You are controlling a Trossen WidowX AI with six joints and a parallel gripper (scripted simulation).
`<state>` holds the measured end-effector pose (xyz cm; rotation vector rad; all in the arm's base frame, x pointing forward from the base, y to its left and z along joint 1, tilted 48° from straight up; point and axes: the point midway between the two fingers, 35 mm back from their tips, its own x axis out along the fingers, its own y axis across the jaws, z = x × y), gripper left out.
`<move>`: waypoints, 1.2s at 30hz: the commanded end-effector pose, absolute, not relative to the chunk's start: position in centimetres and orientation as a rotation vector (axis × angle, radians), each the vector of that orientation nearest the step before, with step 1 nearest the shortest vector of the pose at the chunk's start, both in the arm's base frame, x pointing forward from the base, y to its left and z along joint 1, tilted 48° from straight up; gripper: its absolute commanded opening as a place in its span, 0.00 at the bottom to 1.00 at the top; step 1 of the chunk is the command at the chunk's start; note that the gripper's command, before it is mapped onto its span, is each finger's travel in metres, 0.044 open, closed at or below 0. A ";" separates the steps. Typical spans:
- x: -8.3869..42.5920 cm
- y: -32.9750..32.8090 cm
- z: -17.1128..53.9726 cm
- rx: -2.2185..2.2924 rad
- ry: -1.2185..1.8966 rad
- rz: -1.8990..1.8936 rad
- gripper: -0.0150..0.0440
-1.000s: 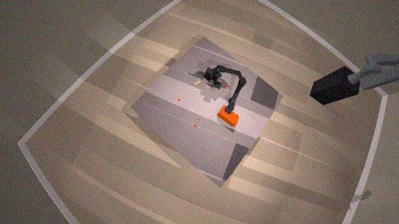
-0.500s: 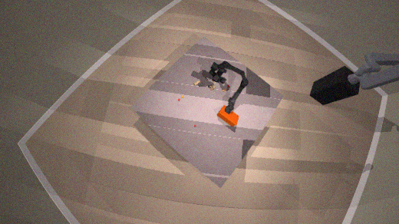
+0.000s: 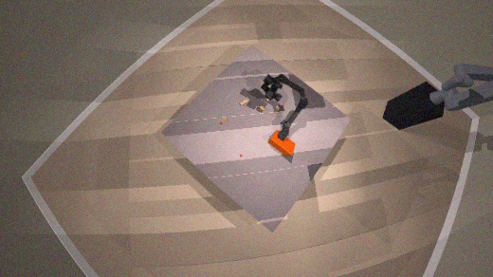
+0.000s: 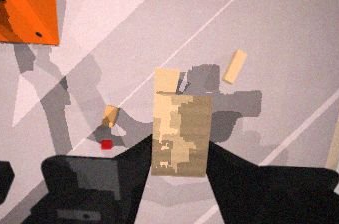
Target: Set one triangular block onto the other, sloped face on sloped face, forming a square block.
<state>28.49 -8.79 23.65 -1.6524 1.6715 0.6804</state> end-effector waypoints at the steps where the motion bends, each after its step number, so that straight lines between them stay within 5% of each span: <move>1: 28.4 -9.5 22.0 -1.632 1.694 0.702 0.25; 36: 27.9 -13.0 15.0 -1.569 1.741 0.710 0.25</move>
